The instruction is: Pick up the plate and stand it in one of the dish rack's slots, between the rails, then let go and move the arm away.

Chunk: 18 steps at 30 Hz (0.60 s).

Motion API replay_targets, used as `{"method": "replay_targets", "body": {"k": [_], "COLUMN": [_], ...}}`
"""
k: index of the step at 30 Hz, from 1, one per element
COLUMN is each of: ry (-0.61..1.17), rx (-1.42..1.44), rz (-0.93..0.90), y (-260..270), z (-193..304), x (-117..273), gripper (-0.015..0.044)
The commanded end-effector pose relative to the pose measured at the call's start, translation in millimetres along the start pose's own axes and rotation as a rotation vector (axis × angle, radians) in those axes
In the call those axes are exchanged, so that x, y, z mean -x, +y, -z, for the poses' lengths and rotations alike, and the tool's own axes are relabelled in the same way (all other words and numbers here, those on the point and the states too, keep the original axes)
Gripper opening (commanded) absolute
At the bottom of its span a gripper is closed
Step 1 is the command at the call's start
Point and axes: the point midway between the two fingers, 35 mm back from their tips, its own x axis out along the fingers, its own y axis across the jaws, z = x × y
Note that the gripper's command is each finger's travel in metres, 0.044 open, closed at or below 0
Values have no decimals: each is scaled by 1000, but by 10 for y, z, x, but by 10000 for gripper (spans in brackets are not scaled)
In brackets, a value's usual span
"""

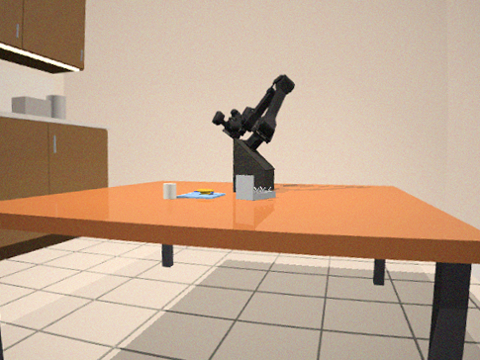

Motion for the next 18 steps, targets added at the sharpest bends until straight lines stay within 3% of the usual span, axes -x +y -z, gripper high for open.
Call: {"method": "replay_targets", "body": {"k": [1,18], "ry": [36,285], "rx": [29,278], "rz": [-76,-427], "y": [269,1569], "z": [39,467], "x": [-71,-155], "gripper": [400,400]}}
